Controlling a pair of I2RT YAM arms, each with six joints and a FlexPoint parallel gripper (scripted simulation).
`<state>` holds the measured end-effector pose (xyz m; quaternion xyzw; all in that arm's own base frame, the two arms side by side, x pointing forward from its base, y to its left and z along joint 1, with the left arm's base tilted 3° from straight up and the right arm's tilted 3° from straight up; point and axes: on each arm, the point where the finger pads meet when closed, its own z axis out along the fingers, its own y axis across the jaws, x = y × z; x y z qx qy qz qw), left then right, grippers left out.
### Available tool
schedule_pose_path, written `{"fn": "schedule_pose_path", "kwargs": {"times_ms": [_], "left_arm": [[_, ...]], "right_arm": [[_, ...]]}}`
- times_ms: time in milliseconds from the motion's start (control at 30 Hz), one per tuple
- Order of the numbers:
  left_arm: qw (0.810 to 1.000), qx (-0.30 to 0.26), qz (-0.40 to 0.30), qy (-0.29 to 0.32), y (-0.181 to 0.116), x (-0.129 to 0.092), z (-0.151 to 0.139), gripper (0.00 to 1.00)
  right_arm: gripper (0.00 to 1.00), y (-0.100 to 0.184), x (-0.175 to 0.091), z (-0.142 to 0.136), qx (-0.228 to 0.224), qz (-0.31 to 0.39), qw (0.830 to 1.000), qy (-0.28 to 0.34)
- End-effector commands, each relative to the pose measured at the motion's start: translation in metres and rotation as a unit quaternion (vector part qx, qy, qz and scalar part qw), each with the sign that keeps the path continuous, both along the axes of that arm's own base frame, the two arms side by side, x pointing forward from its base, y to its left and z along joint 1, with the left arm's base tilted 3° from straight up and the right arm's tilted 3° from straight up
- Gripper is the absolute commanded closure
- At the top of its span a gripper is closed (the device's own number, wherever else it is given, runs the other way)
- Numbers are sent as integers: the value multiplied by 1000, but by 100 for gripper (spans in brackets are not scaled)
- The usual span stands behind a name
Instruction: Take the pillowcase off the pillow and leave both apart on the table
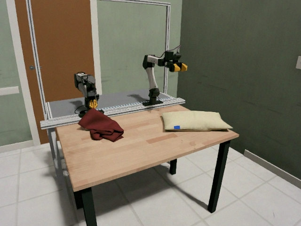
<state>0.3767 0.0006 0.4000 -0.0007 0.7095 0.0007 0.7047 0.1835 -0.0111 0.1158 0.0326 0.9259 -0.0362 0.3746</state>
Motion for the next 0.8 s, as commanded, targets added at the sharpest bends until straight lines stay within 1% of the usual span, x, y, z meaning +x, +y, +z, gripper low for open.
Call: {"fn": "schedule_pose_path", "kwargs": {"times_ms": [0,767], "left_arm": [[1000,-1,-3,12,0,-3,-10,40],[1000,-1,-3,12,0,-3,-10,40]], "right_arm": [[93,2,4,10,2,6,1000,-13],[92,2,4,10,2,6,1000,-13]]}}
